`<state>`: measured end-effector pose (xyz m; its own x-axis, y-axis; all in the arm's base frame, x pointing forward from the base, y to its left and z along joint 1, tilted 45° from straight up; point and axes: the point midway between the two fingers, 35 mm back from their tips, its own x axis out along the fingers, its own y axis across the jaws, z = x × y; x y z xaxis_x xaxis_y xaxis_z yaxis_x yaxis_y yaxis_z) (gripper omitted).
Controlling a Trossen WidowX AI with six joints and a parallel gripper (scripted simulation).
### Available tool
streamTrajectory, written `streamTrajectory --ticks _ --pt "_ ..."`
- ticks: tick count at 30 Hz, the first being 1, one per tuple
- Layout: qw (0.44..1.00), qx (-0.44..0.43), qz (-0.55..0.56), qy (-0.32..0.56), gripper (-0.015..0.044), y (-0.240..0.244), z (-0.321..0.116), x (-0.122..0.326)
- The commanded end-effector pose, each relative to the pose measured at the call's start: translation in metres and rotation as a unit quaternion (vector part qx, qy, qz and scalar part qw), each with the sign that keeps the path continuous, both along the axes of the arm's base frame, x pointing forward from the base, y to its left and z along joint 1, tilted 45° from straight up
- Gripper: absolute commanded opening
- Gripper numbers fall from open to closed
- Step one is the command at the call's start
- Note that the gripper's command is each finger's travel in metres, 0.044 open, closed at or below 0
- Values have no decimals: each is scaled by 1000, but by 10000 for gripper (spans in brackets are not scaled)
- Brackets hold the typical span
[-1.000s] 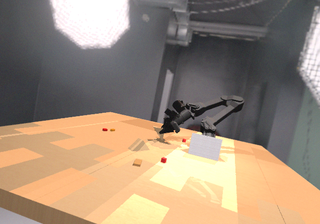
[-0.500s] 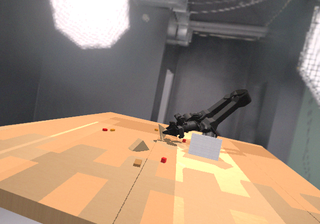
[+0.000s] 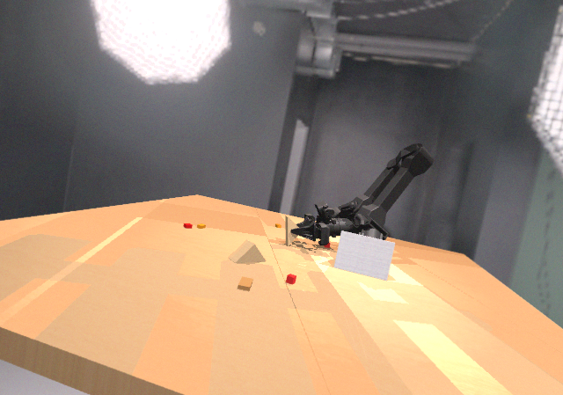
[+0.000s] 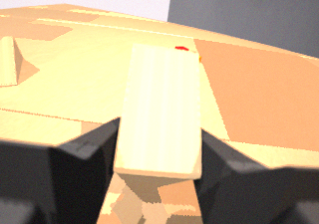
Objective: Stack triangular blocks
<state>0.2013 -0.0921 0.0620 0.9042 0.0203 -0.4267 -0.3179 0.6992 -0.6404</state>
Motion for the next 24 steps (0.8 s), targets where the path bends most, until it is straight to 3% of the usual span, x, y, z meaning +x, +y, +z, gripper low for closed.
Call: streamTrajectory --ticks 1,8,17,24 --pt "1000 2 -2 1 262 0 0 0" --pt "1000 2 -2 1 440 0 0 0" --pt "1000 1 -1 5 440 2 3 3" --pt "1000 -5 3 18 440 34 36 17"
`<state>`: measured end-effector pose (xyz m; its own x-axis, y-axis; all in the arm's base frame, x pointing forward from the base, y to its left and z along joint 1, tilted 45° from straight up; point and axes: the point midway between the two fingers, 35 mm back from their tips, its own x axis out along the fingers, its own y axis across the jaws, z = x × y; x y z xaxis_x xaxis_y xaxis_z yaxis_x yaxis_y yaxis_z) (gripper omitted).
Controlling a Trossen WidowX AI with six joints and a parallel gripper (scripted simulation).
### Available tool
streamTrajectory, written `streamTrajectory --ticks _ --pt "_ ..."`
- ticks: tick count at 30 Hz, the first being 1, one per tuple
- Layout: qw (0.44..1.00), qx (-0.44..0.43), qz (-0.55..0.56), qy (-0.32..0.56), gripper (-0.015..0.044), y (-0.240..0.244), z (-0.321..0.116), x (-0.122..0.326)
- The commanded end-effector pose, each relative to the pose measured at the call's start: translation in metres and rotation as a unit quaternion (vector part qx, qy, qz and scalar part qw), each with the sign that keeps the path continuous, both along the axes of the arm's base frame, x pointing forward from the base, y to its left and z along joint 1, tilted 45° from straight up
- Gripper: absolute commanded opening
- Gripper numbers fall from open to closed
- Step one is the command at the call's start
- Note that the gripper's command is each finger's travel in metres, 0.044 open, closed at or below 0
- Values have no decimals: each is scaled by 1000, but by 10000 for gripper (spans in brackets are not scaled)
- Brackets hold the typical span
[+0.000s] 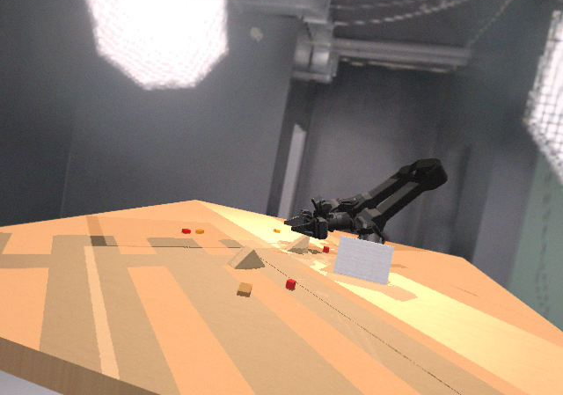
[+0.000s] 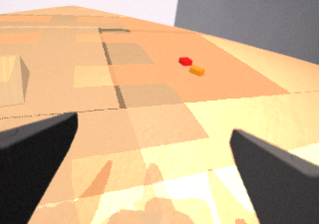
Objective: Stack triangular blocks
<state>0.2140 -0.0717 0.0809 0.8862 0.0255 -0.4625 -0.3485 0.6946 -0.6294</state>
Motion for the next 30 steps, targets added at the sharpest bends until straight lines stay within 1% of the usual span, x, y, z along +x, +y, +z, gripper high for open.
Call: streamTrajectory --ticks 1,6,10,13,21,25,30 --pt "1000 -4 0 -3 440 19 23 5" --pt "1000 2 -3 -19 440 47 50 0" --pt "1000 3 -3 -22 440 49 53 -2" --pt "1000 9 4 2 440 49 44 6" --pt "991 25 3 133 440 72 3 30" --pt "981 9 1 193 440 88 -21 38" --pt "966 -31 -1 256 440 111 -55 43"
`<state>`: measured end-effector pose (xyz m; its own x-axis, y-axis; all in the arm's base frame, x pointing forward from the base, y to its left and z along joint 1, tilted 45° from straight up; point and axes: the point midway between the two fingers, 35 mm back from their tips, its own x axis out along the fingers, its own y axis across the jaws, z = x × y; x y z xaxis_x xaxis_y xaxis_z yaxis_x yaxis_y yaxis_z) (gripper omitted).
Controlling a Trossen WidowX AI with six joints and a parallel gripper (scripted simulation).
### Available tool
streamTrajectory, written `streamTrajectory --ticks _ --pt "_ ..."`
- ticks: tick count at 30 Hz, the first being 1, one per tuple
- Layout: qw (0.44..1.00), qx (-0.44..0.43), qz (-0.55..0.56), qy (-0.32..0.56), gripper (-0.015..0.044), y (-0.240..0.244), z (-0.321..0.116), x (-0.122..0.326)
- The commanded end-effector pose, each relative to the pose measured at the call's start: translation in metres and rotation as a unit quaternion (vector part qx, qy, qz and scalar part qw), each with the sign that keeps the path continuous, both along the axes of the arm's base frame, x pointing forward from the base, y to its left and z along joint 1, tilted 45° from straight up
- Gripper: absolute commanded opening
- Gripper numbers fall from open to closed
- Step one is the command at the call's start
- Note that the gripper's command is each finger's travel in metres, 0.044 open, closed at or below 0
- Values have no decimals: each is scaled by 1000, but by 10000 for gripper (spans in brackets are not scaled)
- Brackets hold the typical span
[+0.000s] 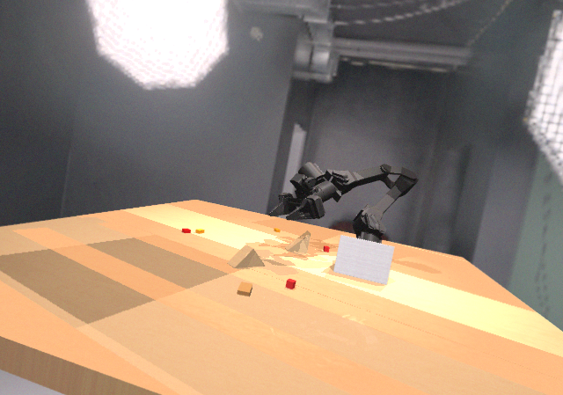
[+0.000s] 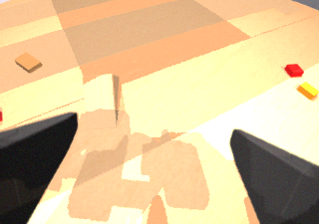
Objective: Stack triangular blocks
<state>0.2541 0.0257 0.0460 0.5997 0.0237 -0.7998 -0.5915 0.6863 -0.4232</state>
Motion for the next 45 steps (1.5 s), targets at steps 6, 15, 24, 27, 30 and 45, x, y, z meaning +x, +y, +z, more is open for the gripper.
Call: streamTrajectory --ticks 6,15,24,27,30,45 --pt "991 -99 13 91 440 39 -62 1" --pt "988 -119 17 100 440 45 -78 3" --pt "988 -119 17 100 440 41 -113 23" --pt "988 -119 17 99 440 39 -126 29" --pt "988 -120 17 99 440 36 -139 33" --pt "988 -120 17 98 440 30 -164 42"
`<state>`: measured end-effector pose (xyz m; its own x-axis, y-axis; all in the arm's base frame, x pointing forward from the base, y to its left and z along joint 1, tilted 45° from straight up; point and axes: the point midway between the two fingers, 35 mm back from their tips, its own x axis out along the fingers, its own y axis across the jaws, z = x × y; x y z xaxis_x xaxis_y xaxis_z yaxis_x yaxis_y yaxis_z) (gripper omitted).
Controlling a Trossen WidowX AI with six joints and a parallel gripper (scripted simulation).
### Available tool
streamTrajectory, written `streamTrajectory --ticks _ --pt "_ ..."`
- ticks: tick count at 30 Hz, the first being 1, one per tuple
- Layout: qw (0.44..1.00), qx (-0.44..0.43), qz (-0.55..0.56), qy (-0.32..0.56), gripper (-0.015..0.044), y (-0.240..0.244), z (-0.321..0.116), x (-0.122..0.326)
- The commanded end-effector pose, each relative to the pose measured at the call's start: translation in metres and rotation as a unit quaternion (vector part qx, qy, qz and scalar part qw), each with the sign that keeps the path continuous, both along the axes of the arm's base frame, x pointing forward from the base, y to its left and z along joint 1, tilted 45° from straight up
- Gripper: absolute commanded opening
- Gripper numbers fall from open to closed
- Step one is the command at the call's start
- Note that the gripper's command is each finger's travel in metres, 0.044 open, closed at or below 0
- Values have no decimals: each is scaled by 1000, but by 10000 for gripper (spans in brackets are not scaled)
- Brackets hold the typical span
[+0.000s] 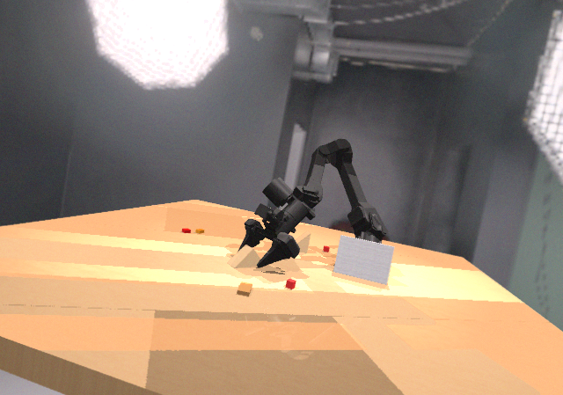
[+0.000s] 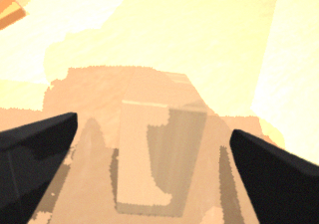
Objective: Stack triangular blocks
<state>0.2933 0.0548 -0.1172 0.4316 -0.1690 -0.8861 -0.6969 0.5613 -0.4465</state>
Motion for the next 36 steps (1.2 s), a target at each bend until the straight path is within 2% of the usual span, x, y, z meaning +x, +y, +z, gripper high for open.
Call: streamTrajectory --ticks 1,6,17,24,28,36 --pt "1000 2 3 -1 440 1 -1 3" --pt "1000 2 3 -1 440 1 -1 3" --pt "1000 0 0 -1 151 0 -1 2" --pt "1000 0 0 -1 105 0 -1 2" --pt "1000 0 0 -1 0 1 0 2" --pt "1000 2 0 0 0 24 20 10"
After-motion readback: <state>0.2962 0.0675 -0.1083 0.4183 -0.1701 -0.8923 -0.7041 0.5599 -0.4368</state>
